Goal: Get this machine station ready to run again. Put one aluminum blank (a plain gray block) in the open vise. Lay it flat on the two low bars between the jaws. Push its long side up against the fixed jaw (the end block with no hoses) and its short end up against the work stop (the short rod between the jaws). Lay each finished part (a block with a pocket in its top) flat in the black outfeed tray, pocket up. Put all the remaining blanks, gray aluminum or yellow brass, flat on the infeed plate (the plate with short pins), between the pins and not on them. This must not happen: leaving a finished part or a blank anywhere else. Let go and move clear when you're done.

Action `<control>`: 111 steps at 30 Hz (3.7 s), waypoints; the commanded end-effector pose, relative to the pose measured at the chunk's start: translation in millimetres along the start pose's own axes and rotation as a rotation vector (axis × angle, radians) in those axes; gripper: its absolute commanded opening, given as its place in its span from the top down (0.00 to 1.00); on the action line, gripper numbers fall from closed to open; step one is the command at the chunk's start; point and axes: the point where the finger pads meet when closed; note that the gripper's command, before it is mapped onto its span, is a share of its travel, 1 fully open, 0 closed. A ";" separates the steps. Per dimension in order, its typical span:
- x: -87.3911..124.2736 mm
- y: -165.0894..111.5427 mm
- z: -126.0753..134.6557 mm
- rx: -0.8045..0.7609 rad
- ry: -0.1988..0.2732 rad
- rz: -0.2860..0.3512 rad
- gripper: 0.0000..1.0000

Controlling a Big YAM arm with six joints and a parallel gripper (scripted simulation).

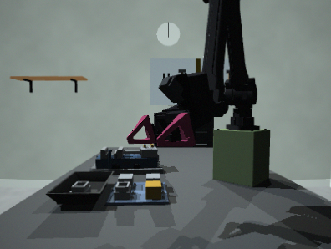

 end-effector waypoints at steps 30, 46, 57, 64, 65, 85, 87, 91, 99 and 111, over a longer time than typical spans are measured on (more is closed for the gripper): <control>-0.6 4.1 1.4 -0.002 0.003 -0.008 0.00; -32.0 9.7 -35.3 -0.296 -0.107 0.124 0.00; -43.9 6.0 -85.7 -0.659 -0.304 0.276 0.00; -42.2 6.5 -108.8 -0.833 -0.417 0.329 0.00; -39.1 6.6 -120.6 -0.923 -0.481 0.353 0.00; 9.3 21.9 -187.4 -1.506 -0.982 0.404 0.00; 18.0 25.3 -193.7 -1.572 -1.051 0.397 0.00; 34.7 32.3 -203.8 -1.685 -1.177 0.376 0.00; 69.7 48.2 -218.9 -1.880 -1.425 0.312 0.00; 76.0 39.0 -212.1 -1.873 -1.452 0.323 1.00</control>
Point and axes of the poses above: the point where the finger pads meet when closed, its own x axis back along the fingers, its own z axis across the jaws, y = z × x, and after that the axes turned 11 degrees about -x, right-handed
